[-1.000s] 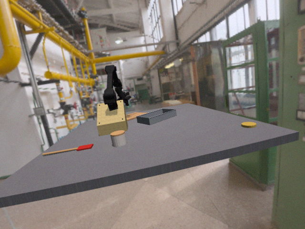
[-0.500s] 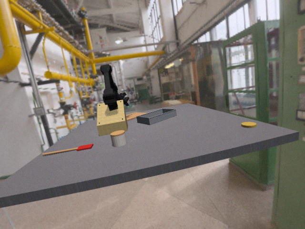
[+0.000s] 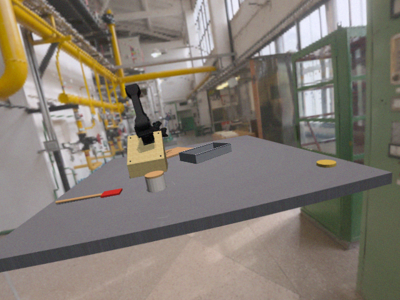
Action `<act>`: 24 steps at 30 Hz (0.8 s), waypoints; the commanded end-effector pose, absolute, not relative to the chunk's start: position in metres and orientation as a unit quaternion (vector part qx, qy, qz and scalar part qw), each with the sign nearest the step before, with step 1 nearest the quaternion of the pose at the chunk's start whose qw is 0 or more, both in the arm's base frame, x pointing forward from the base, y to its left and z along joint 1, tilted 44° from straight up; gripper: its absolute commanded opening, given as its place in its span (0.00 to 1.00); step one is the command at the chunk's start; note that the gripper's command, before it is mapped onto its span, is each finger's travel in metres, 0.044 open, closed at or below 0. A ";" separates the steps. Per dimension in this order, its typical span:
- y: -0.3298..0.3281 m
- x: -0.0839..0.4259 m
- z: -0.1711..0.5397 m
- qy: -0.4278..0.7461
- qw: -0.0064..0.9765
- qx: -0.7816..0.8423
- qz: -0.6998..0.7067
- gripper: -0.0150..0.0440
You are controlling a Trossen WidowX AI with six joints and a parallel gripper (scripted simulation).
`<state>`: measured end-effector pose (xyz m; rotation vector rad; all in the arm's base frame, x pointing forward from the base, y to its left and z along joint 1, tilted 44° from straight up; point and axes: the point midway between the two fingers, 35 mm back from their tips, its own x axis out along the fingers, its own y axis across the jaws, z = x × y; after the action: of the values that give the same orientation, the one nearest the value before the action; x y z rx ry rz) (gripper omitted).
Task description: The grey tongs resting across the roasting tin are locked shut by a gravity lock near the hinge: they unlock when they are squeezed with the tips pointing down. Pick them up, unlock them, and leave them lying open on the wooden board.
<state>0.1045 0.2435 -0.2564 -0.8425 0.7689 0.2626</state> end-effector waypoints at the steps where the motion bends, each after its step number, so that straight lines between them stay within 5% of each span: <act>1: 0.242 0.102 -0.246 0.330 0.851 -0.385 0.137 0.00; 24: 0.238 0.099 -0.234 0.295 0.868 -0.370 0.153 0.00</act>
<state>0.0988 0.2379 -0.2356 -0.7794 0.6252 0.3226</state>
